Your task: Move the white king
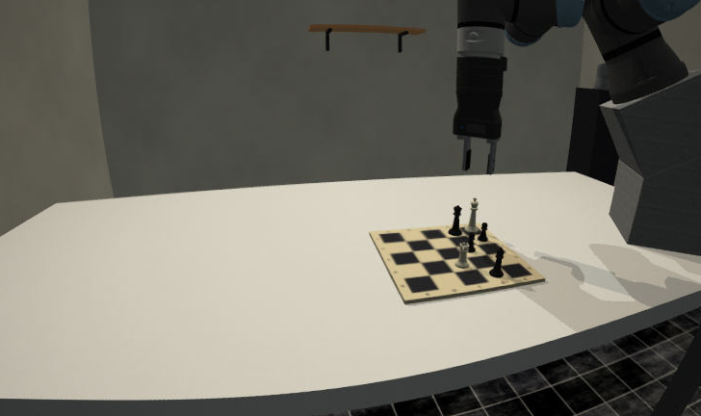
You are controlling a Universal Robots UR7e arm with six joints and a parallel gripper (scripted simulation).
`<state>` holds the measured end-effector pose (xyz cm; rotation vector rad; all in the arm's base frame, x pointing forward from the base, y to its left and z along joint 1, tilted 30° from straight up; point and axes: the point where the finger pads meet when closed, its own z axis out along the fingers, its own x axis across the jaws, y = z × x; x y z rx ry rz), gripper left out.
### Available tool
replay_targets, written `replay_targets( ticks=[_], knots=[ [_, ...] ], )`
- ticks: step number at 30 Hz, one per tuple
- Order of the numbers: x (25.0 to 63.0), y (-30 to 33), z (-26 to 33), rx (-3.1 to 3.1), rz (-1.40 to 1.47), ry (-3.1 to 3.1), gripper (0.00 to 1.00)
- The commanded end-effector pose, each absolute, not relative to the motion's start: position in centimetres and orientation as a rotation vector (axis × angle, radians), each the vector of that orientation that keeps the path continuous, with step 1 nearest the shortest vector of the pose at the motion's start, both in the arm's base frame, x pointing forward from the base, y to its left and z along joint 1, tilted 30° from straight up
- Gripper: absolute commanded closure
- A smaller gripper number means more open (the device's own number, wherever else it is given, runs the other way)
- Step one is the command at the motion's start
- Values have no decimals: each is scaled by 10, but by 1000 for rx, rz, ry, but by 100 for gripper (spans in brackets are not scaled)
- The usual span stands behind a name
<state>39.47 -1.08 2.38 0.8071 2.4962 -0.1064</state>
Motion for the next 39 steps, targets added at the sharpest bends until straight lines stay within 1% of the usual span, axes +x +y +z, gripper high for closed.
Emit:
replay_targets(
  ticks=[1, 8, 9, 39],
  knots=[
    [392, -10, 29, 807, -106, 2496, 21],
    [392, -9, 30, 807, -106, 2496, 21],
    [392, -9, 30, 807, -106, 2496, 0],
    [390, -8, 34, 807, -106, 2496, 0]
  ],
)
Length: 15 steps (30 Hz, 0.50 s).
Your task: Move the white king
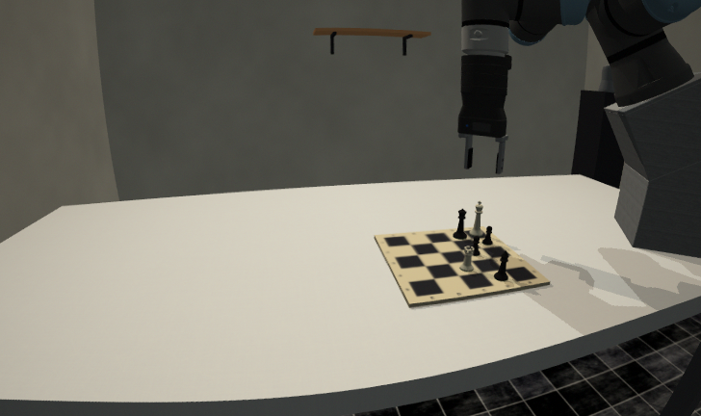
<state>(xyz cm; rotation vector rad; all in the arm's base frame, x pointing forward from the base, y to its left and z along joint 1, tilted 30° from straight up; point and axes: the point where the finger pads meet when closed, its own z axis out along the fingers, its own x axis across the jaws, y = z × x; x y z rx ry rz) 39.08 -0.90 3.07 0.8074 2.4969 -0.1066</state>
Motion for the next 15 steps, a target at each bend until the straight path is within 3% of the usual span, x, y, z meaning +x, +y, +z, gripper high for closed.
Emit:
replay_targets(
  ticks=[1, 15],
  knots=[
    [389, -8, 35, 807, -106, 2496, 0],
    [376, -1, 61, 807, -106, 2496, 0]
  ],
)
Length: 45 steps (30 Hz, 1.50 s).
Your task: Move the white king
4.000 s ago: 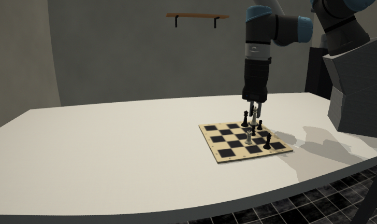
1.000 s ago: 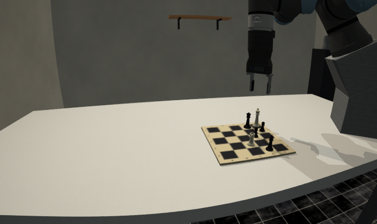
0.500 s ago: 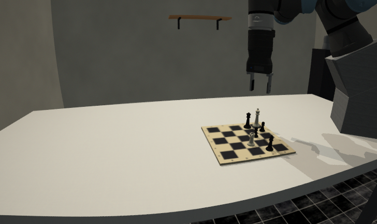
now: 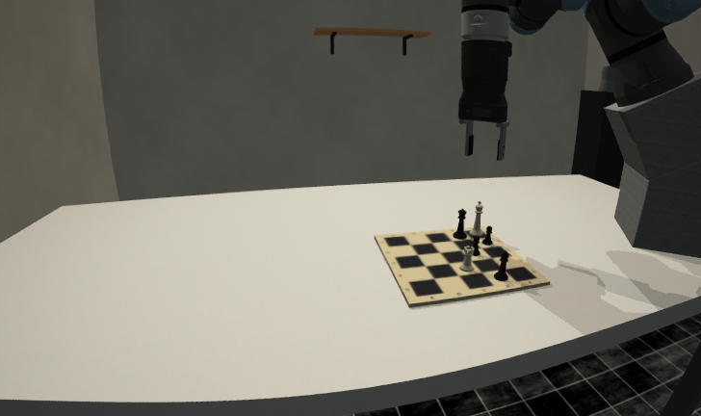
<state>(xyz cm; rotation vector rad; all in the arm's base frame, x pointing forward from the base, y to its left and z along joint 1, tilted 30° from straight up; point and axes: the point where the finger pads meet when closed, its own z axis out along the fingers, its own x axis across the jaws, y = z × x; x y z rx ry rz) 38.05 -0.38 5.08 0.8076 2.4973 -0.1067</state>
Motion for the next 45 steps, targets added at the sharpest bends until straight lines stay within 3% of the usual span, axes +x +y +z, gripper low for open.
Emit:
replay_targets(
  ticks=[1, 45],
  knots=[
    [375, -1, 63, 807, -106, 2496, 0],
    [366, 4, 80, 807, -106, 2496, 0]
  ],
)
